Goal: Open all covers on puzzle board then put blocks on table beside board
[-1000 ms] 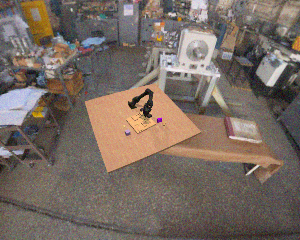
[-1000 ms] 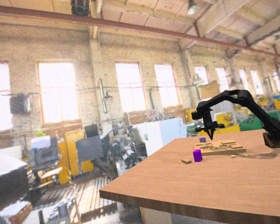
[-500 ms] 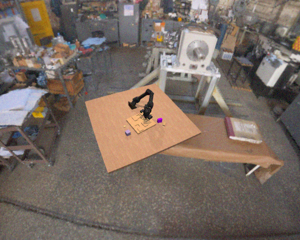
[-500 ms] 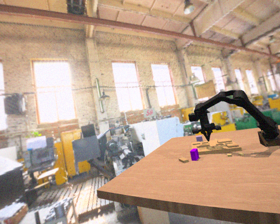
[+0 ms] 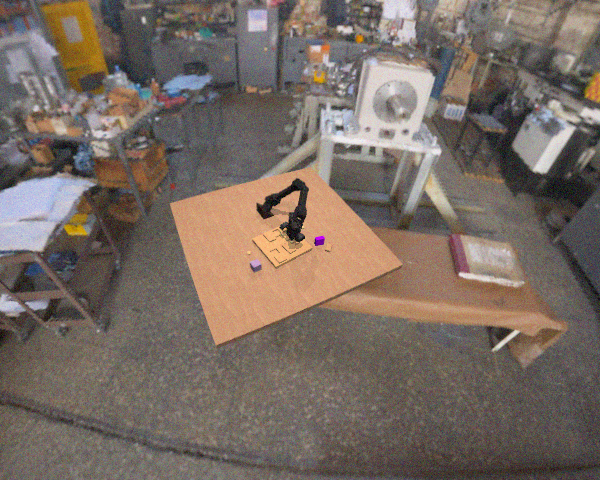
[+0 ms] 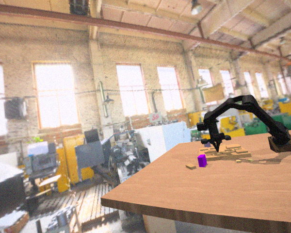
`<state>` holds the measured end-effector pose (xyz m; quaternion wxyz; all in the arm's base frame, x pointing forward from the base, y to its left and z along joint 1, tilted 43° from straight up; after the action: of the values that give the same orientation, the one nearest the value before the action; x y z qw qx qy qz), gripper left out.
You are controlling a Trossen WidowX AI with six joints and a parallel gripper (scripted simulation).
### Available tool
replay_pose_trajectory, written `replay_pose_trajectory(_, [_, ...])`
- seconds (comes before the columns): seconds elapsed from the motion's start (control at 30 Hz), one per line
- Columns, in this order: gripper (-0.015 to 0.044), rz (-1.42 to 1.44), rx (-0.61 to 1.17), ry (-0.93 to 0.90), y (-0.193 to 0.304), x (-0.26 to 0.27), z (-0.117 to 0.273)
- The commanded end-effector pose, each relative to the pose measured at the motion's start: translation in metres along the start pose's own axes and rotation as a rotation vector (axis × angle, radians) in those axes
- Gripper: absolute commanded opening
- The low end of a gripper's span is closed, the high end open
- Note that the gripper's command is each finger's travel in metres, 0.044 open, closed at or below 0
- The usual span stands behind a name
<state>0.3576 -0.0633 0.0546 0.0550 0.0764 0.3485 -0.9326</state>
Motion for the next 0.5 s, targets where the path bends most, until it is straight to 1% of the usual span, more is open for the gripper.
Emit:
replay_pose_trajectory(0.0, [0.0000, -0.004, -0.006, 0.002, -0.0006, -0.0002, -0.0051])
replay_pose_trajectory(0.47, [0.0000, -0.004, -0.006, 0.002, -0.0033, 0.0005, -0.0113])
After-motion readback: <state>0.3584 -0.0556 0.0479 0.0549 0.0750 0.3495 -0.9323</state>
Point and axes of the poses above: the point midway between the two fingers, 35 mm back from their tips, its own z axis back along the fingers, its own x axis across the jaws, y = z × x, the point moved 3 cm from there along z, back along the fingers, and after that the axes turned 2 degrees about z, right-handed, at the moved point
